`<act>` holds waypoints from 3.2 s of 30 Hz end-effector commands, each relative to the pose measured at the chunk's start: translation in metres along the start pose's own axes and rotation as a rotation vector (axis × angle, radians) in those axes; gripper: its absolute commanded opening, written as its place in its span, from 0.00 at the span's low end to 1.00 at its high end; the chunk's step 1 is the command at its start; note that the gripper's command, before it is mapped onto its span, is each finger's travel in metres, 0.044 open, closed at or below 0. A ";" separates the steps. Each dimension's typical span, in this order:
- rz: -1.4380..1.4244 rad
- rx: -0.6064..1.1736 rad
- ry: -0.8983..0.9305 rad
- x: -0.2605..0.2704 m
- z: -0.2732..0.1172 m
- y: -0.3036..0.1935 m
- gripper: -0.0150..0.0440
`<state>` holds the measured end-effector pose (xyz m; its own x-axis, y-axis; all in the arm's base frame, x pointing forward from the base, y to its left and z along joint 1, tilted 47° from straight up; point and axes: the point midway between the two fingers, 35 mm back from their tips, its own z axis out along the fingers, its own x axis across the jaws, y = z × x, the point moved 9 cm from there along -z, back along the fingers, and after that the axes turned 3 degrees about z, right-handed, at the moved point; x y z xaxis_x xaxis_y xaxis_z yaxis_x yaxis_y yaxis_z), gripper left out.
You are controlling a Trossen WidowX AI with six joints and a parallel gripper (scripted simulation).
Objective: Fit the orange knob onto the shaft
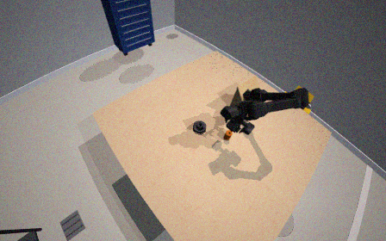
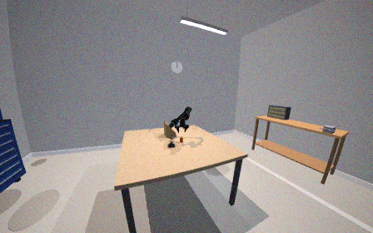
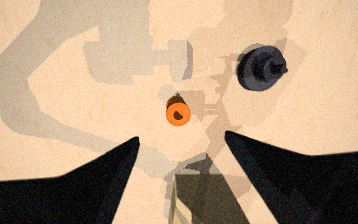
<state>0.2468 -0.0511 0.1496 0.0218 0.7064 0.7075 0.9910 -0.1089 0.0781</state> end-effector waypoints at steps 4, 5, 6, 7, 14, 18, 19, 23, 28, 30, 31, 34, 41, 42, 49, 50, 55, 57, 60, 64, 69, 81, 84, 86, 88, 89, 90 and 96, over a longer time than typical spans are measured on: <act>0.030 -0.015 0.031 -0.005 0.000 -0.001 1.00; 0.030 -0.015 0.031 -0.005 0.006 0.000 1.00; 0.030 -0.015 0.031 -0.004 0.016 0.000 1.00; 0.030 -0.016 0.031 -0.003 0.026 0.000 1.00; 0.029 -0.016 0.033 -0.003 0.038 0.000 1.00; 0.029 -0.016 0.033 -0.005 0.048 0.001 1.00; 0.029 -0.016 0.033 -0.005 0.048 0.001 1.00; 0.029 -0.016 0.032 -0.005 0.052 0.001 1.00; 0.029 -0.015 0.031 -0.005 0.060 0.002 1.00; 0.029 -0.015 0.030 -0.005 0.064 0.002 1.00; 0.029 -0.015 0.030 -0.005 0.065 0.002 1.00; 0.029 -0.015 0.030 -0.005 0.070 0.003 1.00; 0.029 -0.015 0.030 -0.005 0.082 0.003 1.00; 0.029 -0.015 0.030 -0.005 0.083 0.003 1.00; 0.029 -0.016 0.031 -0.004 0.094 0.003 1.00; 0.029 -0.016 0.031 -0.004 0.096 0.003 1.00; 0.029 -0.016 0.033 -0.003 0.104 0.002 1.00; 0.030 -0.016 0.034 -0.003 0.107 0.002 1.00; 0.030 -0.016 0.035 -0.002 0.112 0.001 1.00; 0.030 -0.016 0.036 -0.002 0.115 0.001 1.00; 0.030 -0.016 0.036 -0.002 0.115 0.001 0.78; 0.030 -0.016 0.036 -0.002 0.115 0.001 0.48; 0.030 -0.016 0.034 -0.002 0.112 0.002 0.34; 0.030 -0.017 0.028 -0.004 0.103 0.004 0.25; 0.030 -0.017 0.023 -0.006 0.092 0.006 0.25; 0.030 -0.017 0.020 -0.006 0.087 0.007 0.25; 0.030 -0.017 0.018 -0.007 0.082 0.008 0.25; 0.030 -0.015 0.011 -0.010 0.048 0.009 0.25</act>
<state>0.2636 -0.0104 0.0947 0.0577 0.6878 0.7236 0.9885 -0.1406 0.0548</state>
